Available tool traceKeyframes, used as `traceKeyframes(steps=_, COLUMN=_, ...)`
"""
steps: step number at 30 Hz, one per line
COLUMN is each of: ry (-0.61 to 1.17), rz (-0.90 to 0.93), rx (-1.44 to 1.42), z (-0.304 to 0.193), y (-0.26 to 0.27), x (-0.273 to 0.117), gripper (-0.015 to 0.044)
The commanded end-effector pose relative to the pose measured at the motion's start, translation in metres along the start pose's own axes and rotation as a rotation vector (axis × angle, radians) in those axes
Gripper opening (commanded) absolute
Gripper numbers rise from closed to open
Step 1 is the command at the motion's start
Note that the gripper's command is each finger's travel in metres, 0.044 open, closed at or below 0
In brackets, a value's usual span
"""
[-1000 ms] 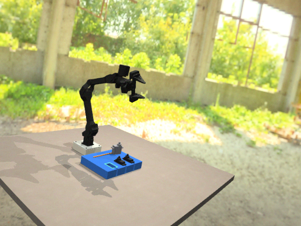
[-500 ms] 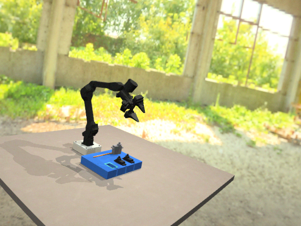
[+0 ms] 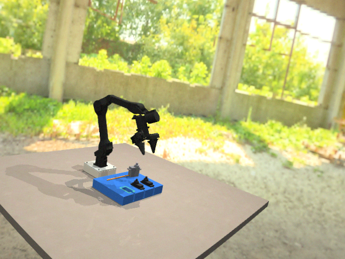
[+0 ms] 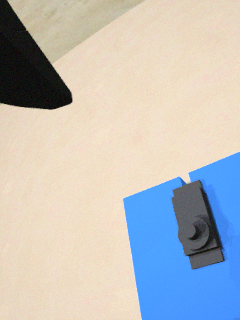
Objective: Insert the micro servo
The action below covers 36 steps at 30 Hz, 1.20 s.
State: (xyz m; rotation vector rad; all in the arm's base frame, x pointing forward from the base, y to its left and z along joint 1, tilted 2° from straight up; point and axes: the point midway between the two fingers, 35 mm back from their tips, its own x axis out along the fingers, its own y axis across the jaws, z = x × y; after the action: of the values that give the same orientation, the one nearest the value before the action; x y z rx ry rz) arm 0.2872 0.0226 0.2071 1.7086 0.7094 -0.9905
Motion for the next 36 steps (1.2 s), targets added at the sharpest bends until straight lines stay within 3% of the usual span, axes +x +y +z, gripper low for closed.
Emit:
traceKeyframes(steps=1, ry=-0.043, rz=-0.135, rx=-0.001, z=0.008, y=-0.031, x=0.013, gripper=0.0440)
traceKeyframes(steps=11, ry=-0.159, rz=-0.433, rx=-0.015, z=0.028, y=-0.098, x=0.025, gripper=0.0440)
traceKeyframes(steps=36, ry=-0.162, rz=-0.438, rx=-0.015, z=0.033, y=-0.113, x=0.057, gripper=0.0440)
